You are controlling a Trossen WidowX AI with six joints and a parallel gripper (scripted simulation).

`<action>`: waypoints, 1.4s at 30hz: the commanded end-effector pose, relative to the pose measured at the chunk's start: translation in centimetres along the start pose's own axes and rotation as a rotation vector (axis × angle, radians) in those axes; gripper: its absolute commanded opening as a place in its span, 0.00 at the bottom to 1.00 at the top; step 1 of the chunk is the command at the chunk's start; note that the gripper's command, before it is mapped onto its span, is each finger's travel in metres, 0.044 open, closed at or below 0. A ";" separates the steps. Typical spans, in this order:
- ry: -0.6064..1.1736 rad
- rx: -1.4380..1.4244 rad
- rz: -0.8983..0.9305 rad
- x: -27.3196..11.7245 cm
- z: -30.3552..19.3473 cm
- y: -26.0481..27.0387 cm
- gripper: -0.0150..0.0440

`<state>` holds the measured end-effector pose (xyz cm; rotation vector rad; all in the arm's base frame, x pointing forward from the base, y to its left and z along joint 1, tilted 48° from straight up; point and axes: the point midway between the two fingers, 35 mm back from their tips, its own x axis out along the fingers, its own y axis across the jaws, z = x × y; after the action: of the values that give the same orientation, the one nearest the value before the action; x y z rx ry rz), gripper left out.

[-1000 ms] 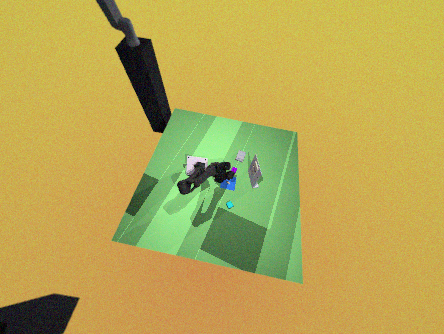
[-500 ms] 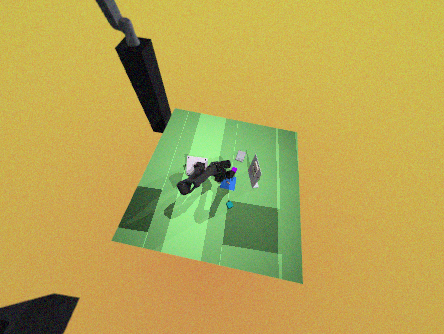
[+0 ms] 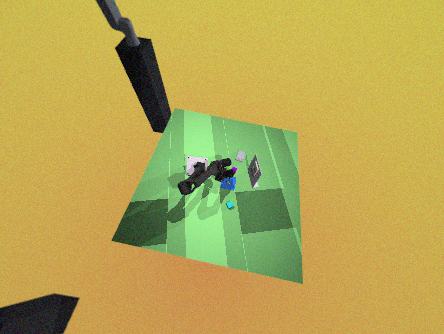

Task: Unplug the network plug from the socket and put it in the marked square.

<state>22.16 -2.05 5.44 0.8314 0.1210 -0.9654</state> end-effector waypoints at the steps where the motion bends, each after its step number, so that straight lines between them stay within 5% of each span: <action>1: 0.001 0.007 0.002 -0.4 -0.1 0.4 0.52; 42: -0.001 0.005 0.000 -3.4 -0.1 2.2 0.52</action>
<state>21.78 0.65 7.69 0.8305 0.1247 -0.9711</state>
